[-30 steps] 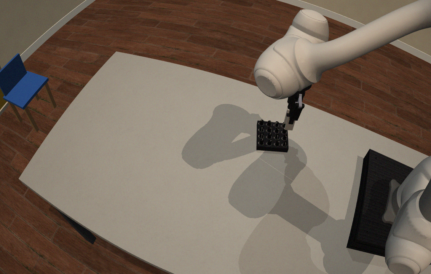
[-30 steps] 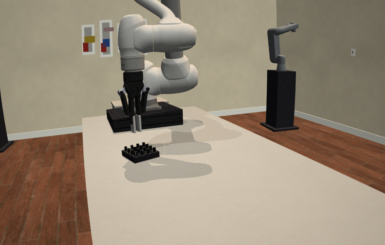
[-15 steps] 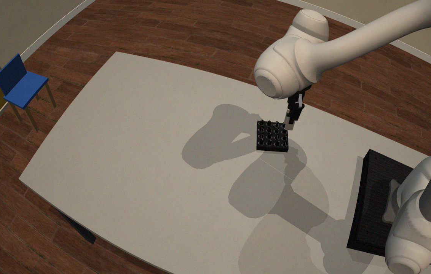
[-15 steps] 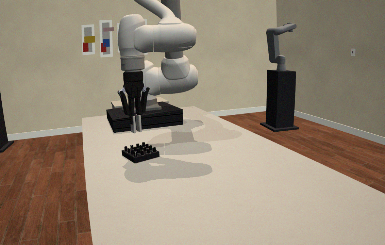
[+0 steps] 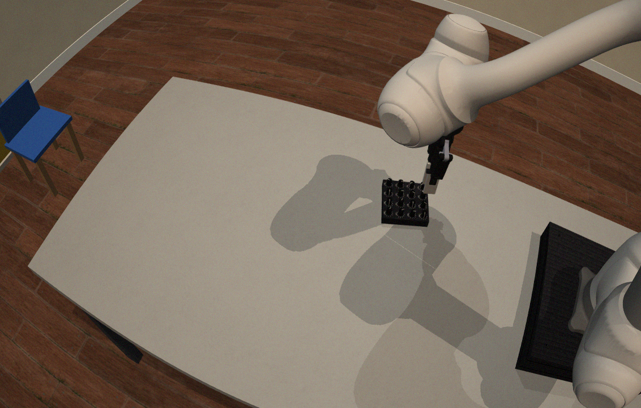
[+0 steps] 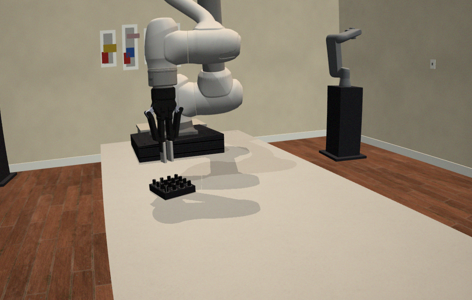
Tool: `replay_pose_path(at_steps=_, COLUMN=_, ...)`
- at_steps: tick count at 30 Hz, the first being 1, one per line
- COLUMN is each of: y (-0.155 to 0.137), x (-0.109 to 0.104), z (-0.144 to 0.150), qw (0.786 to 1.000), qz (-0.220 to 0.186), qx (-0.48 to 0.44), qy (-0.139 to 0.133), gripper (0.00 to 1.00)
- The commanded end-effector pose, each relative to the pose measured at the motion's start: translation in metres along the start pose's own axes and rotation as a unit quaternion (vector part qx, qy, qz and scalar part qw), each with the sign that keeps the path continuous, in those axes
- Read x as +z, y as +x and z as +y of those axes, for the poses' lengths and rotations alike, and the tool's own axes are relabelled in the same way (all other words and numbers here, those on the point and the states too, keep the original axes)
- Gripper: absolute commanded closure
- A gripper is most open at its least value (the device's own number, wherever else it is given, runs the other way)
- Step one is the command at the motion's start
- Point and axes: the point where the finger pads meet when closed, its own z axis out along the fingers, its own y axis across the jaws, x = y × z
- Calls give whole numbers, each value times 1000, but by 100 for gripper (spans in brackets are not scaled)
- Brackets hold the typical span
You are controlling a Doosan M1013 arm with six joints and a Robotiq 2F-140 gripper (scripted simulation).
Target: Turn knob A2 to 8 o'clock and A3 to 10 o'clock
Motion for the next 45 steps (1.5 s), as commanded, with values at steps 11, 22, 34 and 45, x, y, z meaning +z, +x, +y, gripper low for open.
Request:
replay_pose_path(at_steps=11, y=0, x=2, z=0, qw=1000, qz=0, qx=6, qy=0, gripper=88)
replay_pose_path(at_steps=22, y=0, x=13, z=0, qw=1000, qz=0, qx=12, qy=0, gripper=88)
replay_pose_path(at_steps=34, y=0, x=28, z=-1, qw=1000, qz=0, qx=12, qy=0, gripper=88)
replay_pose_path(at_steps=45, y=1, x=38, z=-1, qw=1000, qz=0, qx=12, qy=0, gripper=88)
